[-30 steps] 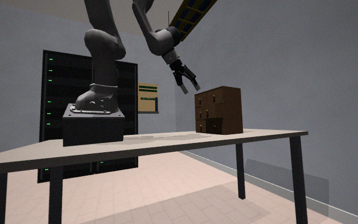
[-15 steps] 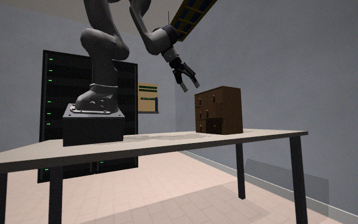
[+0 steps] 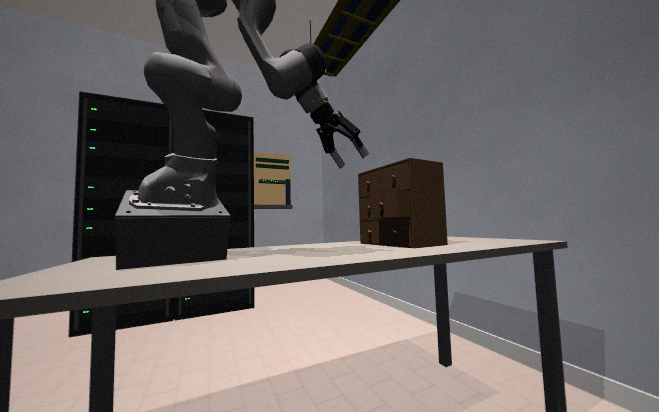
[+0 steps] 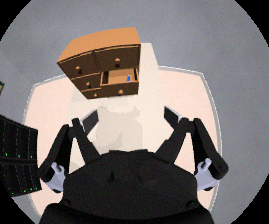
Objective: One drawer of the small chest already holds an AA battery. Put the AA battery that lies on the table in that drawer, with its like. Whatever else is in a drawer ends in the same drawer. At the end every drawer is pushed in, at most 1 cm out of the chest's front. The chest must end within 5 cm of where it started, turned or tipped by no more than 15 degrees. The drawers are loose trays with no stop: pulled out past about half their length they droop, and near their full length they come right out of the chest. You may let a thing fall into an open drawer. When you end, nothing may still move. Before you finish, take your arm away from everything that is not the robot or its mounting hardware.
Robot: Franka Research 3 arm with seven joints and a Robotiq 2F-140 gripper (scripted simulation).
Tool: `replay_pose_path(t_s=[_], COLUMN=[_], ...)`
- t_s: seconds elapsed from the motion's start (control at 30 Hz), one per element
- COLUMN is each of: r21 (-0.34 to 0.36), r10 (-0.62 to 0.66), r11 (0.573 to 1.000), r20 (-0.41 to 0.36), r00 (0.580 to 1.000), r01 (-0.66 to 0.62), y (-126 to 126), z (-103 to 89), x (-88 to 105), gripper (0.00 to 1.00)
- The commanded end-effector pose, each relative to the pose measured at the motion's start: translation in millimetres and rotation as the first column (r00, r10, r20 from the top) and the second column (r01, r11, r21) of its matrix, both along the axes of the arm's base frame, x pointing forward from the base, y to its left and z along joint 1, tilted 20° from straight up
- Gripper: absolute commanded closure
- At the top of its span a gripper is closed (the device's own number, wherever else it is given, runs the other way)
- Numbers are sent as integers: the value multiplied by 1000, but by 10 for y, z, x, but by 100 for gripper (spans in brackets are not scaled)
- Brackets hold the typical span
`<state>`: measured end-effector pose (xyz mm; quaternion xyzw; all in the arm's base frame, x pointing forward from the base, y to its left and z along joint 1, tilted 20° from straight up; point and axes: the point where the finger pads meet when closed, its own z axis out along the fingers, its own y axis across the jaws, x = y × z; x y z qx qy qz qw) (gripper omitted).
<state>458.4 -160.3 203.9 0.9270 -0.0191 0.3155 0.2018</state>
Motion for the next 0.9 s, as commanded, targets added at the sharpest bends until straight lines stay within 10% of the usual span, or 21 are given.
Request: replay_pose_path(t_s=[0.0, 0.87], r21=[36, -51], r10=[-73, -49], r11=[996, 998], r20=[-262, -461], r00=[962, 886], r01=[86, 29], y=[70, 72], z=[25, 28], x=[14, 14], gripper=[0, 0])
